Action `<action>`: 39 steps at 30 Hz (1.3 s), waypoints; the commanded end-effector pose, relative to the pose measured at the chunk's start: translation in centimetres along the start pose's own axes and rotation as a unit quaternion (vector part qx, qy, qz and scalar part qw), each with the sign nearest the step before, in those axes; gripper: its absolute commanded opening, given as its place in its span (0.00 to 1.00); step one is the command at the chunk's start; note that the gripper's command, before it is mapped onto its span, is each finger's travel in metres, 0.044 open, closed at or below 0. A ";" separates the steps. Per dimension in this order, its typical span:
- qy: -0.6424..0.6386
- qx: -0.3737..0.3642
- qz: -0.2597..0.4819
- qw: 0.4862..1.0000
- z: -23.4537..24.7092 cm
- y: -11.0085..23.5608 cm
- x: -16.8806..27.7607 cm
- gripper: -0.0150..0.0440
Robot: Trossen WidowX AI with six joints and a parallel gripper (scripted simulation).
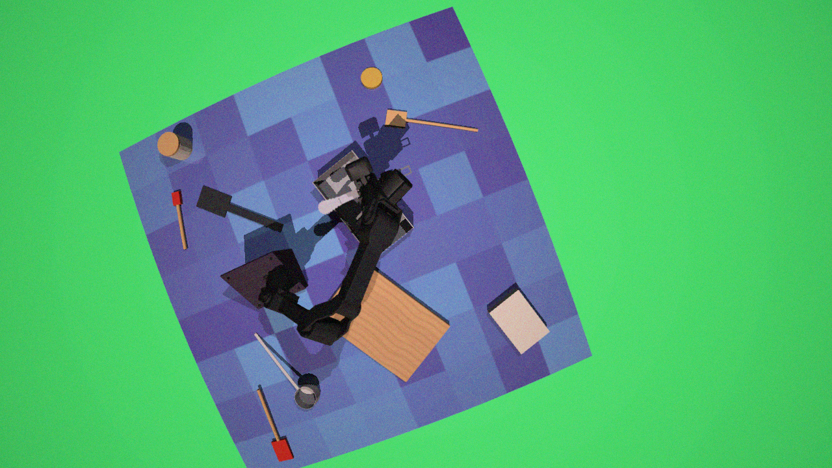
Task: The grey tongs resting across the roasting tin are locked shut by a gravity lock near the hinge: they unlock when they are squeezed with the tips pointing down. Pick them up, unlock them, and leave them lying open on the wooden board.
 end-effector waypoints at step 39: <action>-0.014 0.252 -0.040 0.967 2.6 -0.1 0.7 0.00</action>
Point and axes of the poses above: the point midway between the two fingers, 35 mm back from their tips, its own y axis back along the fingers, its own z axis across the jaws, x = y × z, the point moved 10 cm from there along y, back along the fingers, and after that the axes turned 11 degrees about -y, right-handed, at the moved point
